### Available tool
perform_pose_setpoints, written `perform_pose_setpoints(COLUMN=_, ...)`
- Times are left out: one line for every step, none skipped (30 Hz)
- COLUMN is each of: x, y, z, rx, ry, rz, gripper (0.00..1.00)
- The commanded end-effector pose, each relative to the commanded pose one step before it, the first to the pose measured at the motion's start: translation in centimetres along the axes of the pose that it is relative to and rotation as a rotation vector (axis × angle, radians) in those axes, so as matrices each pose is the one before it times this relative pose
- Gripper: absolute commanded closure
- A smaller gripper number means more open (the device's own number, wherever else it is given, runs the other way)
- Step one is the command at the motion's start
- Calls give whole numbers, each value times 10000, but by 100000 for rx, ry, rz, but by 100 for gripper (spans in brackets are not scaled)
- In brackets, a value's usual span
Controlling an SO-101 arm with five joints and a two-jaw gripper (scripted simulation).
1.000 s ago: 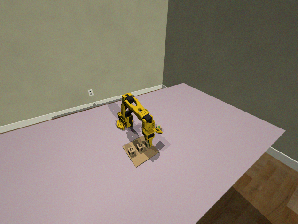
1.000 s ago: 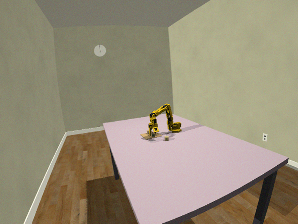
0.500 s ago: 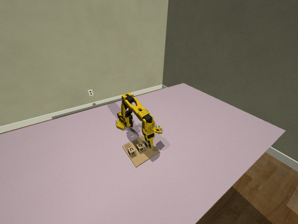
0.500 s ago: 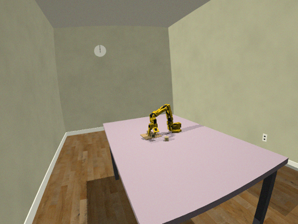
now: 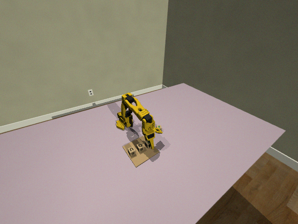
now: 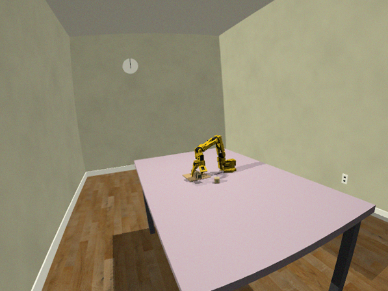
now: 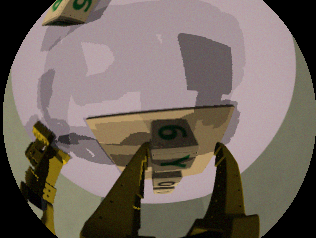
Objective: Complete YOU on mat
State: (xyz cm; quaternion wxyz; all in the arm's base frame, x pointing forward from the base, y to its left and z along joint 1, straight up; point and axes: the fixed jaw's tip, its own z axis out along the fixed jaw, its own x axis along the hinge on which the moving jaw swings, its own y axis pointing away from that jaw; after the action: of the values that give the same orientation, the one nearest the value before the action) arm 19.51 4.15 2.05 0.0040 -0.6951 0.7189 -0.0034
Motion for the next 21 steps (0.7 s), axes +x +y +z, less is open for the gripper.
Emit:
perform_pose_setpoints(x=-5589, y=-15984, z=-18405, rx=11698, ry=-3055, rz=31, gripper=64)
perform_pose_setpoints(x=-32, y=-129, z=-620, rx=0, ry=0, rz=0, gripper=64)
perform_pose_setpoints(x=-48, y=-193, z=-949, rx=0, ry=0, rz=0, gripper=64)
perform_pose_setpoints(x=-64, y=-256, z=-1311, rx=0, ry=0, rz=0, gripper=64)
perform_pose_setpoints(x=-77, y=-311, z=-1689, rx=0, ry=0, rz=0, gripper=64)
perform_pose_setpoints(x=-88, y=-354, z=-2069, rx=0, ry=0, rz=0, gripper=64)
perform_pose_setpoints(x=-94, y=-378, z=-2437, rx=0, ry=0, rz=0, gripper=64)
perform_pose_setpoints(x=-95, y=-381, z=-2780, rx=0, ry=0, rz=0, gripper=64)
perform_pose_setpoints(x=-90, y=-361, z=-3087, rx=0, ry=0, rz=0, gripper=64)
perform_pose_setpoints(x=-79, y=-319, z=-3349, rx=0, ry=0, rz=0, gripper=64)
perform_pose_setpoints(x=-64, y=-257, z=-3557, rx=0, ry=0, rz=0, gripper=64)
perform_pose_setpoints(x=-44, y=-178, z=-3703, rx=0, ry=0, rz=0, gripper=64)
perform_pose_setpoints(x=-22, y=-89, z=-3783, rx=0, ry=0, rz=0, gripper=64)
perform_pose_setpoints(x=0, y=0, z=0, rx=0, ry=0, rz=0, gripper=64)
perform_pose_setpoints(x=0, y=0, z=0, rx=0, ry=0, rz=0, gripper=64)
perform_pose_setpoints(x=1, y=5, z=-3794, rx=0, ry=0, rz=0, gripper=64)
perform_pose_setpoints(x=24, y=96, z=-3735, rx=0, ry=0, rz=0, gripper=64)
perform_pose_setpoints(x=44, y=179, z=-3608, rx=0, ry=0, rz=0, gripper=64)
perform_pose_setpoints(x=61, y=247, z=-3416, rx=0, ry=0, rz=0, gripper=64)
perform_pose_setpoints(x=74, y=296, z=-3165, rx=0, ry=0, rz=0, gripper=64)
perform_pose_setpoints(x=81, y=324, z=-2863, rx=0, ry=0, rz=0, gripper=64)
